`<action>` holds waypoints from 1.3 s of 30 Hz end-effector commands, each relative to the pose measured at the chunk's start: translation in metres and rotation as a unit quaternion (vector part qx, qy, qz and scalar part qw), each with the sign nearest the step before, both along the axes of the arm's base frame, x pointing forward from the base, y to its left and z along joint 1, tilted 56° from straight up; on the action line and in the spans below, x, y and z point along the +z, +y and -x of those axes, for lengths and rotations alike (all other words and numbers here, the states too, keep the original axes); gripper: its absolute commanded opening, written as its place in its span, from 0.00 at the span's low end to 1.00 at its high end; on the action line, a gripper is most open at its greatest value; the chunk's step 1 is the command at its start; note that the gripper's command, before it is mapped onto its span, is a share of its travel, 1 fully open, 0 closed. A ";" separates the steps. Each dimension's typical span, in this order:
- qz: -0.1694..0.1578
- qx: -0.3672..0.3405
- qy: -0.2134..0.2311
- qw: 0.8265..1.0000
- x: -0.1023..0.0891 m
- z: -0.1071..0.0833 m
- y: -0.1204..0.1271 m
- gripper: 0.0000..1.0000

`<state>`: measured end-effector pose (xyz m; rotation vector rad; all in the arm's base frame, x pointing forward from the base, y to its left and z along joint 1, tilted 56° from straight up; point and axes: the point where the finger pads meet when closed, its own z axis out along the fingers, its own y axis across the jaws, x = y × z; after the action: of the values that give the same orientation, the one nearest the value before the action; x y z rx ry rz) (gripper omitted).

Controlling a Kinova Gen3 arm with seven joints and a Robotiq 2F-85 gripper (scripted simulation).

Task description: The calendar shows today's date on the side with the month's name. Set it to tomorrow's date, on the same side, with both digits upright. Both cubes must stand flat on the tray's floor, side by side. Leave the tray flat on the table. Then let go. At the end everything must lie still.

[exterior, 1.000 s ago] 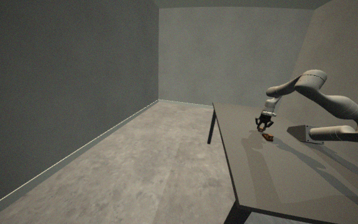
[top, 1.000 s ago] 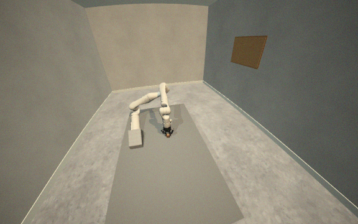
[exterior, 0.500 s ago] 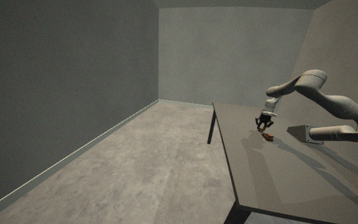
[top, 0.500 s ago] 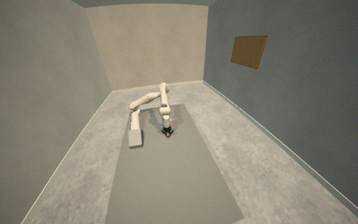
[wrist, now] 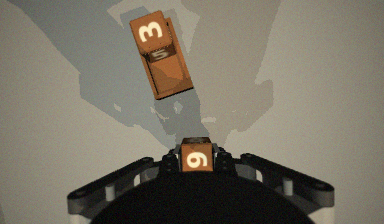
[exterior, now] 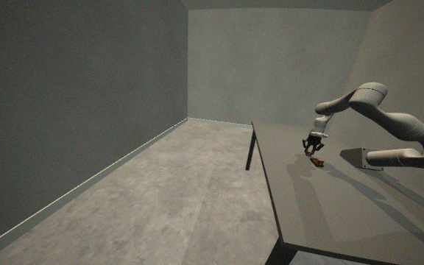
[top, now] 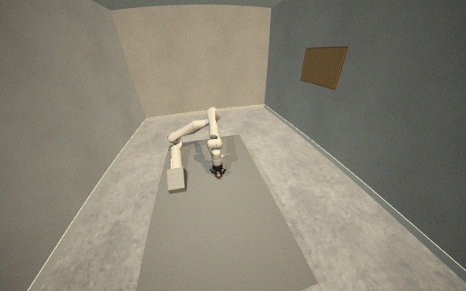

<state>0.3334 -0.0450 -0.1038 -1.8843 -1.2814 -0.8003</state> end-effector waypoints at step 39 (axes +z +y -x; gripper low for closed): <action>0.000 -0.001 0.000 1.000 0.056 0.010 -0.083 0.28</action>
<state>0.3235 -0.1272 -0.0483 -1.8838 -1.2808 -0.8001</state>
